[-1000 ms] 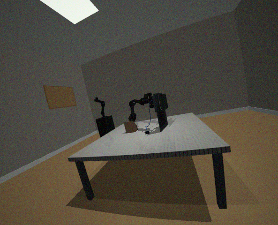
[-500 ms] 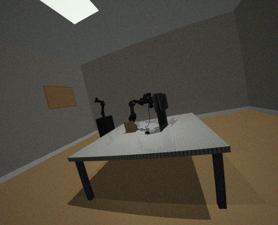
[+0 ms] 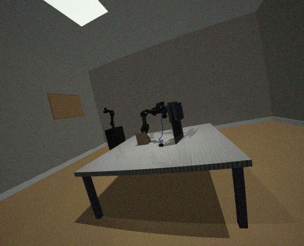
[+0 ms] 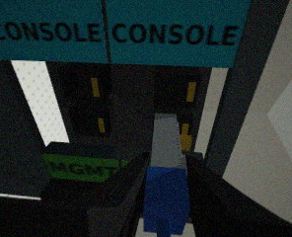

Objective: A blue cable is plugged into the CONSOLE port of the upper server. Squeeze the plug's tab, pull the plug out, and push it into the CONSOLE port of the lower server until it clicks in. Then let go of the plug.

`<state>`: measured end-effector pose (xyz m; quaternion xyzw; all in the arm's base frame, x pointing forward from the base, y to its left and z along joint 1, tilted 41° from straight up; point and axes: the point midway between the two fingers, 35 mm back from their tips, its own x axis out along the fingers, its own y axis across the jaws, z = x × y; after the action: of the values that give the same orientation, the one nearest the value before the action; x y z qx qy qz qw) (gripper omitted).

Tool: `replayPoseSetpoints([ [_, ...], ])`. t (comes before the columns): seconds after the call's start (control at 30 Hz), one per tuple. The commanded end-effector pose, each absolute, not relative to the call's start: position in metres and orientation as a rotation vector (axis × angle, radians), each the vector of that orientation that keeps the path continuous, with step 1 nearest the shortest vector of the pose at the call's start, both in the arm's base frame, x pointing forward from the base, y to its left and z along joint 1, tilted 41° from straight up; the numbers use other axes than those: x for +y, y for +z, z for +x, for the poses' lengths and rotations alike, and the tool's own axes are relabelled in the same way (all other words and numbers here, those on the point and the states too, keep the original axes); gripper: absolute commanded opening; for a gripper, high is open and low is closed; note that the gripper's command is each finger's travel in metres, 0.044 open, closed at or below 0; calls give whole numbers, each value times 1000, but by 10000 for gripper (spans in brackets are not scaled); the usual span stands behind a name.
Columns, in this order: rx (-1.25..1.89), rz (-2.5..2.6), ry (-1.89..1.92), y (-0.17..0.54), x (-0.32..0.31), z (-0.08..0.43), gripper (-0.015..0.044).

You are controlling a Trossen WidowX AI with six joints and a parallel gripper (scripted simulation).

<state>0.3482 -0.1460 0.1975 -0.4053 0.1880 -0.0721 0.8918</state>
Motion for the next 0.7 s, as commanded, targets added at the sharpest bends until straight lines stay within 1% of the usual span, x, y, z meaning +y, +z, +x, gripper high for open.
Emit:
replayPoseSetpoints([
  [0.0,387,-846,-151,198,-146,345,0],
  [0.67,388,-847,-150,197,-148,333,0],
])
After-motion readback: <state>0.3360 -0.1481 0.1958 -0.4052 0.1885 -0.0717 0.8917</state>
